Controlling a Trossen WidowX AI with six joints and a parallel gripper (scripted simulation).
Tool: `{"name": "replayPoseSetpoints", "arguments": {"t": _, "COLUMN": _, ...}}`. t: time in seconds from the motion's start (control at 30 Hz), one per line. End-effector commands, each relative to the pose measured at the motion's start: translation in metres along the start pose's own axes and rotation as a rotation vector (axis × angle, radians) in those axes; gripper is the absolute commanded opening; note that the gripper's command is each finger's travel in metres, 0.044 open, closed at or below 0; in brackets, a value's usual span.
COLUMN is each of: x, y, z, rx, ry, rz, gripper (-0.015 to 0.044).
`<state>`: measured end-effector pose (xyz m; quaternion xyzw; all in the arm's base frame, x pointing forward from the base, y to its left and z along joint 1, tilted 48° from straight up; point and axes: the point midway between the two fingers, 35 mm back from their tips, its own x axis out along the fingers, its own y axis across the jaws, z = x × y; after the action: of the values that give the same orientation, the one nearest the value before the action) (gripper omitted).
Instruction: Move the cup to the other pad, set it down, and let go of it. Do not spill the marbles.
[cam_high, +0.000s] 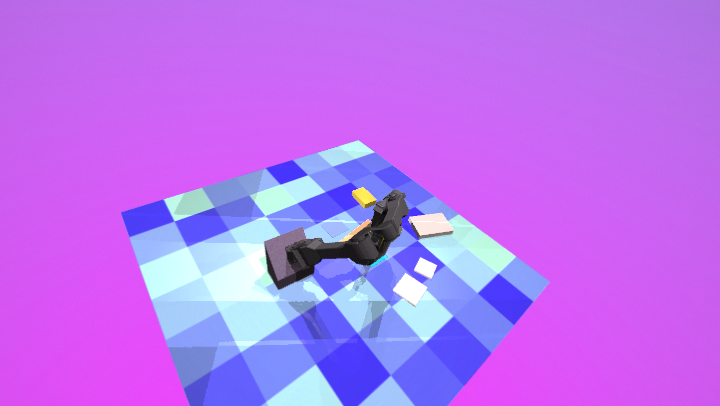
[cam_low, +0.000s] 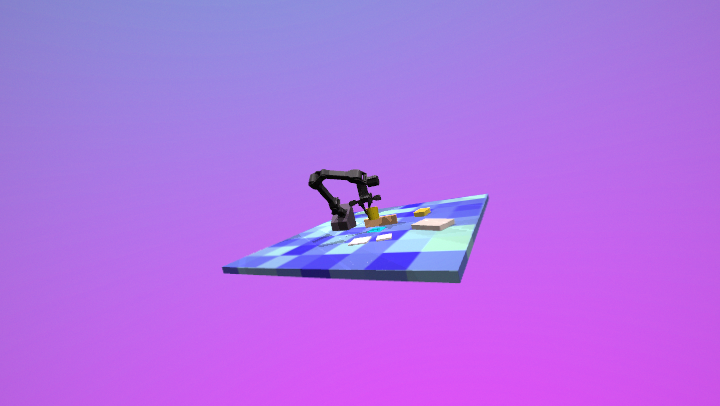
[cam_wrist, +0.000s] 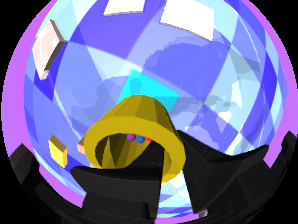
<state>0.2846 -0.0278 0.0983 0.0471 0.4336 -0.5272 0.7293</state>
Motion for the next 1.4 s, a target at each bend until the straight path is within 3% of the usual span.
{"name": "replayPoseSetpoints", "arguments": {"t": 0.0, "x": 0.004, "y": 0.000, "z": 0.000, "rx": -0.004, "ry": -0.006, "rz": 0.002, "gripper": 0.0000}}
{"name": "replayPoseSetpoints", "arguments": {"t": 1.37, "x": 0.059, "y": -0.002, "z": 0.002, "rx": -0.003, "ry": -0.009, "rz": 0.000, "gripper": 0.0000}}
